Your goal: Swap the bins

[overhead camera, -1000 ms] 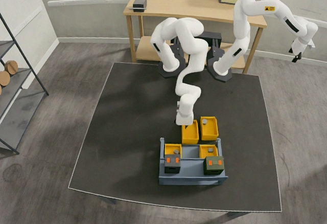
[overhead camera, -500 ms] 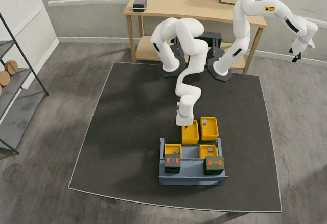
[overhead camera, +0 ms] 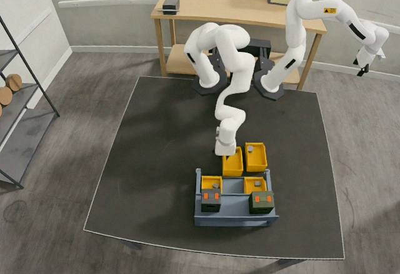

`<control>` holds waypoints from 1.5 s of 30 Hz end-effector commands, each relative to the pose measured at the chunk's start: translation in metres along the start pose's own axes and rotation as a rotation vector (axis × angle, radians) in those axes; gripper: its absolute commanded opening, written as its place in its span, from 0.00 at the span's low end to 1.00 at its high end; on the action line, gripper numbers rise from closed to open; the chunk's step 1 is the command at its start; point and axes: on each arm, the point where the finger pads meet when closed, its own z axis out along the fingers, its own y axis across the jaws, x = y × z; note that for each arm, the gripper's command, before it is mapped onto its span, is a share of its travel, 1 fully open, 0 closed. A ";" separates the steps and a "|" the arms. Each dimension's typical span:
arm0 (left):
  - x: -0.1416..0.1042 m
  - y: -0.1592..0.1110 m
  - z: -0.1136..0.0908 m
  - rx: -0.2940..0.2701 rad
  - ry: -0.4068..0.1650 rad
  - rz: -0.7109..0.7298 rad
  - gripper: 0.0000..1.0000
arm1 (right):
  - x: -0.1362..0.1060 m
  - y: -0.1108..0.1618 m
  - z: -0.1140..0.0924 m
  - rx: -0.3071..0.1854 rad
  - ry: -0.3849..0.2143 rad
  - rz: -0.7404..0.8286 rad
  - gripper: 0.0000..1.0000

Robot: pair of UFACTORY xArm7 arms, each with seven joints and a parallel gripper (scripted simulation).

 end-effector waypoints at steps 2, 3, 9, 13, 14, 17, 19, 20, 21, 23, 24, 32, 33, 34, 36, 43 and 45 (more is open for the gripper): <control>0.001 0.000 -0.002 -0.001 0.004 -0.001 1.00 | -0.002 0.001 0.007 -0.002 -0.004 0.000 0.27; 0.001 0.000 -0.002 -0.001 0.004 -0.001 1.00 | -0.002 0.001 0.008 -0.002 -0.004 0.000 0.27; 0.001 0.000 -0.002 -0.001 0.004 -0.001 1.00 | -0.002 0.001 0.014 -0.002 -0.004 0.000 0.27; 0.001 0.000 -0.002 -0.001 0.004 -0.001 1.00 | -0.002 0.001 0.016 -0.002 -0.004 0.000 0.27; 0.001 0.000 -0.002 -0.001 0.004 -0.001 1.00 | -0.002 0.001 0.016 -0.002 -0.004 0.000 0.27; 0.001 0.000 -0.002 -0.001 0.004 -0.001 1.00 | -0.002 0.001 0.017 -0.002 -0.004 0.000 0.27; 0.001 0.000 -0.002 -0.001 0.004 -0.001 1.00 | -0.002 0.001 0.017 -0.002 -0.004 0.000 0.27; 0.001 0.000 -0.002 -0.001 0.004 -0.001 1.00 | -0.002 0.001 0.017 -0.002 -0.004 0.000 0.27; 0.001 0.000 -0.002 -0.001 0.004 -0.001 1.00 | -0.002 0.001 0.017 -0.002 -0.004 0.000 0.27; 0.001 0.000 -0.002 -0.001 0.004 -0.001 1.00 | -0.002 0.001 0.017 -0.002 -0.004 0.000 0.27; 0.001 0.000 -0.002 -0.001 0.004 -0.001 1.00 | -0.002 0.001 0.017 -0.002 -0.004 0.000 0.27; 0.001 0.000 -0.002 -0.001 0.004 -0.001 1.00 | -0.002 0.001 0.017 -0.002 -0.004 0.000 0.27; 0.001 0.000 -0.002 -0.001 0.004 -0.001 1.00 | -0.002 0.001 0.017 -0.002 -0.004 0.000 0.27; 0.001 0.000 -0.002 -0.001 0.004 -0.001 1.00 | -0.002 0.001 0.017 -0.002 -0.004 0.000 0.00; 0.001 0.000 -0.002 -0.001 0.004 -0.001 1.00 | -0.002 0.001 0.017 -0.002 -0.004 0.000 0.00; 0.001 0.000 -0.002 -0.001 0.004 -0.001 1.00 | -0.002 0.001 0.017 -0.002 -0.004 0.000 0.00; 0.001 0.000 -0.002 -0.001 0.004 -0.001 1.00 | -0.002 0.001 0.017 -0.002 -0.004 0.000 0.00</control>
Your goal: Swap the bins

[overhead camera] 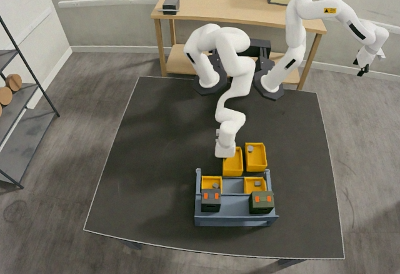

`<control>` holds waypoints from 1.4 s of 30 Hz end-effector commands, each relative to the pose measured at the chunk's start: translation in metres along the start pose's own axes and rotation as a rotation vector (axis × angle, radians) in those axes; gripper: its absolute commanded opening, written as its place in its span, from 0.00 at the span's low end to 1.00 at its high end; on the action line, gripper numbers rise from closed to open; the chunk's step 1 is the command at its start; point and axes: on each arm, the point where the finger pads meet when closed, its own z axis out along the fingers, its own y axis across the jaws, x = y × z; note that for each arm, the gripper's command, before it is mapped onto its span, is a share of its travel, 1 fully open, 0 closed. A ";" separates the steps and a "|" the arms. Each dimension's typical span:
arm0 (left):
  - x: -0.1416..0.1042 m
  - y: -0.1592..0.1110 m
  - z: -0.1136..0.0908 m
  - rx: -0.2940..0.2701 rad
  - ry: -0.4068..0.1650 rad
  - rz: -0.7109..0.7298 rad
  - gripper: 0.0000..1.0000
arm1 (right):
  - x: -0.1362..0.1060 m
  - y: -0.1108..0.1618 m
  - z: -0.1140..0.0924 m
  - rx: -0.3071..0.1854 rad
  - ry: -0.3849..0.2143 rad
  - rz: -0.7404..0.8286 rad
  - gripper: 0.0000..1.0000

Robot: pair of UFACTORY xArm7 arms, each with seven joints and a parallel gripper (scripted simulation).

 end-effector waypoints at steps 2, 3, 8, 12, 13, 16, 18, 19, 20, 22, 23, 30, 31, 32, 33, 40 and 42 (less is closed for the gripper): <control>0.001 0.000 -0.002 -0.001 0.004 -0.001 1.00 | -0.002 0.001 -0.002 -0.002 -0.004 0.000 0.00; 0.001 0.000 -0.002 -0.001 0.004 -0.001 1.00 | -0.002 0.001 -0.002 -0.002 -0.004 0.000 0.00; 0.001 0.000 -0.002 -0.001 0.004 -0.001 1.00 | -0.002 0.001 -0.002 -0.002 -0.004 0.000 0.00; 0.001 0.000 -0.002 -0.001 0.004 -0.001 1.00 | -0.002 0.001 -0.002 -0.002 -0.004 0.000 0.00; 0.001 0.000 -0.002 -0.001 0.004 -0.001 1.00 | -0.002 0.001 -0.002 -0.002 -0.004 0.000 0.00; 0.001 0.000 -0.002 -0.001 0.004 -0.001 1.00 | -0.002 0.001 -0.002 -0.002 -0.004 0.000 0.00; 0.001 0.000 -0.002 -0.001 0.004 -0.001 1.00 | -0.002 0.001 -0.002 -0.002 -0.004 0.000 0.00; 0.001 0.000 -0.002 -0.001 0.004 -0.001 1.00 | -0.002 0.001 -0.002 -0.002 -0.004 0.000 0.00; 0.001 0.000 -0.002 -0.001 0.004 -0.001 1.00 | -0.002 0.001 -0.002 -0.002 -0.004 0.000 0.00; 0.001 0.000 -0.002 -0.001 0.004 -0.001 1.00 | -0.002 0.001 -0.002 -0.002 -0.004 0.000 0.00; 0.001 0.000 -0.002 -0.001 0.004 -0.001 1.00 | -0.002 0.001 -0.002 -0.002 -0.004 0.000 0.00; 0.001 0.000 -0.002 -0.001 0.004 -0.001 1.00 | -0.002 0.001 -0.008 -0.002 -0.004 0.000 0.00; 0.001 0.000 -0.002 -0.001 0.004 -0.001 1.00 | -0.002 0.001 -0.009 -0.002 -0.004 0.000 0.00; 0.001 0.000 -0.002 -0.001 0.004 -0.001 1.00 | -0.002 0.001 -0.011 -0.002 -0.004 0.000 0.00; 0.001 0.000 -0.002 -0.001 0.004 -0.001 1.00 | -0.002 0.001 -0.013 -0.002 -0.004 0.000 0.00; 0.001 0.000 -0.002 -0.001 0.004 -0.001 1.00 | -0.002 0.001 -0.025 -0.002 -0.004 0.000 0.00; 0.001 0.000 -0.002 -0.001 0.004 -0.001 1.00 | -0.002 0.001 -0.030 -0.002 -0.004 0.000 0.00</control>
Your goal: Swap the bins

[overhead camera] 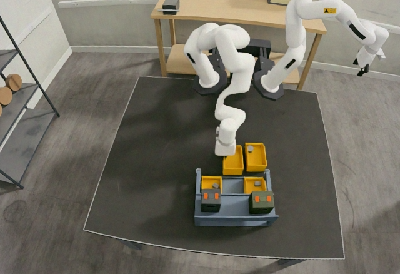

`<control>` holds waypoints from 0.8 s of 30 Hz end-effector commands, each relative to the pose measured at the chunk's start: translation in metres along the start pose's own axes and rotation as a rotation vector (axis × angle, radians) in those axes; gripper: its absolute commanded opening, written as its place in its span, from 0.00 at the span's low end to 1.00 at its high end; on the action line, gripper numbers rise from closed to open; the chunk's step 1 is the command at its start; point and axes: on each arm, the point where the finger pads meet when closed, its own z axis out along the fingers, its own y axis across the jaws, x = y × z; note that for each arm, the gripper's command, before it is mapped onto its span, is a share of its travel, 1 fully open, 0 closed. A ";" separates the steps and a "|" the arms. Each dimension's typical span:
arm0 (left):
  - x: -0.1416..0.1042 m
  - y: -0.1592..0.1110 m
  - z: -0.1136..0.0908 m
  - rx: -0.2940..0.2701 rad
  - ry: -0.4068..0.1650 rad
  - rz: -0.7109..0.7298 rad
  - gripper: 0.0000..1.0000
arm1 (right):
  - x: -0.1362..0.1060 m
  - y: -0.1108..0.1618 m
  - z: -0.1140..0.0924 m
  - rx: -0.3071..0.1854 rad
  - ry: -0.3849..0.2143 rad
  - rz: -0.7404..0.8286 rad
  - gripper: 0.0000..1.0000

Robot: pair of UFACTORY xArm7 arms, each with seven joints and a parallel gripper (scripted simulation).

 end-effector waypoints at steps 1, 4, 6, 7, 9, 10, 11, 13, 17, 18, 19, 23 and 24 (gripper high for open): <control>0.001 0.000 -0.002 -0.001 0.004 -0.001 1.00 | -0.002 0.001 -0.015 -0.002 -0.005 0.000 0.00; 0.001 0.000 -0.002 -0.001 0.004 -0.001 1.00 | -0.002 0.001 -0.025 -0.002 -0.005 0.000 0.00; 0.001 0.000 -0.002 -0.001 0.004 -0.001 1.00 | -0.002 0.001 -0.031 -0.002 -0.005 0.000 0.00; 0.001 0.000 -0.002 -0.001 0.004 -0.001 1.00 | -0.002 0.001 -0.034 -0.002 -0.005 0.000 0.00; 0.001 0.000 -0.002 -0.001 0.004 -0.001 1.00 | -0.002 0.001 -0.040 -0.002 -0.005 0.000 0.00; 0.001 0.000 -0.002 -0.001 0.004 -0.001 1.00 | -0.002 0.001 -0.043 -0.002 -0.005 0.000 0.00; 0.001 0.000 -0.002 -0.001 0.004 -0.001 1.00 | -0.002 0.001 -0.043 -0.002 -0.005 0.000 0.00; 0.001 0.000 -0.002 -0.001 0.004 -0.001 1.00 | -0.002 0.001 -0.046 -0.002 -0.004 0.000 0.00; 0.001 0.000 -0.002 -0.001 0.004 -0.001 1.00 | -0.002 0.001 -0.055 -0.002 -0.004 0.000 0.00; 0.001 0.000 -0.002 -0.001 0.004 -0.001 1.00 | -0.002 0.001 -0.058 -0.002 -0.004 0.000 0.00; 0.001 0.000 -0.002 -0.001 0.004 -0.001 1.00 | -0.002 0.001 -0.059 -0.002 -0.004 0.000 0.00; 0.001 0.000 -0.002 -0.001 0.004 -0.001 1.00 | -0.002 0.001 -0.065 -0.002 -0.004 0.000 0.00; 0.001 0.000 -0.002 -0.001 0.004 -0.001 1.00 | -0.002 0.001 -0.066 -0.002 -0.004 0.000 0.00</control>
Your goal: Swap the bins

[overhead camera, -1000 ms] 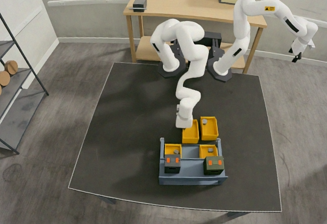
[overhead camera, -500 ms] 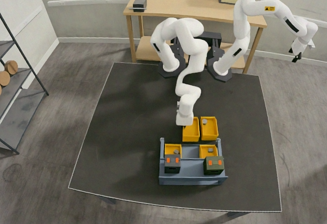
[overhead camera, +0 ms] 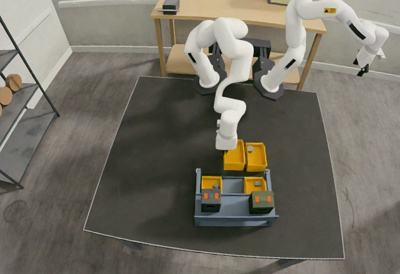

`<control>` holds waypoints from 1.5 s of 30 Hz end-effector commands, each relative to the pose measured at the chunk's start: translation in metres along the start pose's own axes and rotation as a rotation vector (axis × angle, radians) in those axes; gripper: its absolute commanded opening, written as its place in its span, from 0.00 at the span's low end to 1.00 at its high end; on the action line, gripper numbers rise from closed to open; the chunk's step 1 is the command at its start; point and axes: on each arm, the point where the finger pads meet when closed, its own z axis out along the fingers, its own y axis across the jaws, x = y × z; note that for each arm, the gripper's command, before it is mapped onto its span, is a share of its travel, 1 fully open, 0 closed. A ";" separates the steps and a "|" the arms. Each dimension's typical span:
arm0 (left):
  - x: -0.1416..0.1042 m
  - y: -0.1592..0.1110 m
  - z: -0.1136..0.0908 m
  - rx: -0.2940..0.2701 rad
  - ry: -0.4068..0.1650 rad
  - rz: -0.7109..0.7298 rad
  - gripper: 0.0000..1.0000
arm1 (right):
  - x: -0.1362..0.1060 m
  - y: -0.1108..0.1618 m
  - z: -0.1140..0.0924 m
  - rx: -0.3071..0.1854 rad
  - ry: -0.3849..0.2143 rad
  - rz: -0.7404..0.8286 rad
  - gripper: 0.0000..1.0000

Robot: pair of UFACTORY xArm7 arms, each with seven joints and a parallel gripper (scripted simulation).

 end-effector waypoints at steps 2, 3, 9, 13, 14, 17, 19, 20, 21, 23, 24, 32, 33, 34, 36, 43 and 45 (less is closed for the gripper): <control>0.001 0.000 -0.002 -0.001 0.004 -0.001 1.00 | -0.002 0.001 -0.010 -0.001 -0.004 0.000 0.00; 0.001 0.000 -0.002 -0.001 0.004 -0.001 1.00 | -0.002 0.001 -0.011 -0.001 -0.004 0.000 0.00; 0.001 0.000 -0.002 -0.001 0.004 -0.001 1.00 | -0.002 0.001 -0.012 -0.001 -0.004 0.000 0.00; 0.001 0.000 -0.002 -0.001 0.004 -0.001 1.00 | -0.002 0.001 -0.012 -0.001 -0.004 0.000 0.00; 0.001 0.000 -0.002 -0.001 0.004 -0.001 1.00 | -0.002 0.001 -0.012 -0.001 -0.004 0.000 0.00; 0.001 0.000 -0.002 -0.001 0.004 -0.001 1.00 | -0.002 0.001 -0.012 -0.001 -0.004 0.000 0.00; 0.001 0.000 -0.002 -0.001 0.004 -0.001 1.00 | -0.002 0.001 -0.012 -0.001 -0.004 0.000 0.00; 0.001 0.000 -0.002 -0.001 0.004 -0.001 1.00 | -0.002 0.001 -0.012 -0.001 -0.004 0.000 0.00; 0.001 0.000 -0.002 -0.001 0.004 -0.001 1.00 | -0.002 0.001 -0.012 -0.001 -0.004 0.000 0.00; 0.001 0.000 -0.002 -0.001 0.004 -0.001 1.00 | -0.002 0.000 -0.012 -0.001 -0.004 0.000 0.00; 0.001 0.000 -0.002 -0.001 0.004 -0.001 1.00 | -0.001 0.000 -0.012 -0.001 -0.004 0.000 0.00; 0.001 0.000 -0.002 -0.001 0.004 -0.001 1.00 | 0.006 -0.033 -0.012 -0.001 -0.004 0.000 0.00; 0.001 0.000 -0.002 -0.001 0.004 -0.001 1.00 | 0.008 -0.041 -0.012 -0.001 -0.004 0.000 0.00; 0.001 0.000 -0.002 -0.001 0.004 -0.001 1.00 | 0.009 -0.049 -0.012 -0.001 -0.004 0.000 0.00; 0.001 0.000 -0.002 -0.001 0.004 -0.001 1.00 | 0.013 -0.067 -0.012 -0.001 -0.003 0.000 0.00; 0.001 0.000 -0.002 -0.001 0.004 -0.001 1.00 | 0.022 -0.107 -0.012 0.000 -0.003 0.000 0.00; 0.001 0.000 -0.002 -0.001 0.004 -0.001 1.00 | 0.024 -0.118 -0.012 0.000 -0.003 0.000 0.00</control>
